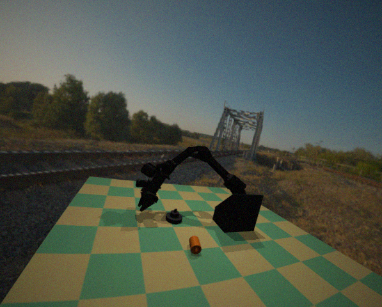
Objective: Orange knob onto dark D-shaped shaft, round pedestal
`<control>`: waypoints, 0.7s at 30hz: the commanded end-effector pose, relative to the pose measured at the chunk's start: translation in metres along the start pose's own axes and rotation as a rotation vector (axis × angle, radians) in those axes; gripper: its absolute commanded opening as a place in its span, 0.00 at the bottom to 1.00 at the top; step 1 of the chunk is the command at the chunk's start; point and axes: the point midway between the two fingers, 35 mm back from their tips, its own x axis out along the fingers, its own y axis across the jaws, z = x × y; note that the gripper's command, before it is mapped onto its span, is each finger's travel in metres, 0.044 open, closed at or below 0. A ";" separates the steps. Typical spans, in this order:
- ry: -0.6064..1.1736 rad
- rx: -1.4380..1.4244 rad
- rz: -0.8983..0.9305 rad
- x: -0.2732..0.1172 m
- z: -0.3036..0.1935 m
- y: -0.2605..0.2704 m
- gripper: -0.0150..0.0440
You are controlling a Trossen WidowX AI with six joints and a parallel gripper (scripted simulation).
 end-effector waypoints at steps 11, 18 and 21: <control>0.267 -0.666 0.172 -0.020 -0.062 0.205 1.00; 0.457 -1.125 0.183 -0.054 -0.127 0.285 1.00; 0.531 -1.317 0.160 -0.069 -0.154 0.306 1.00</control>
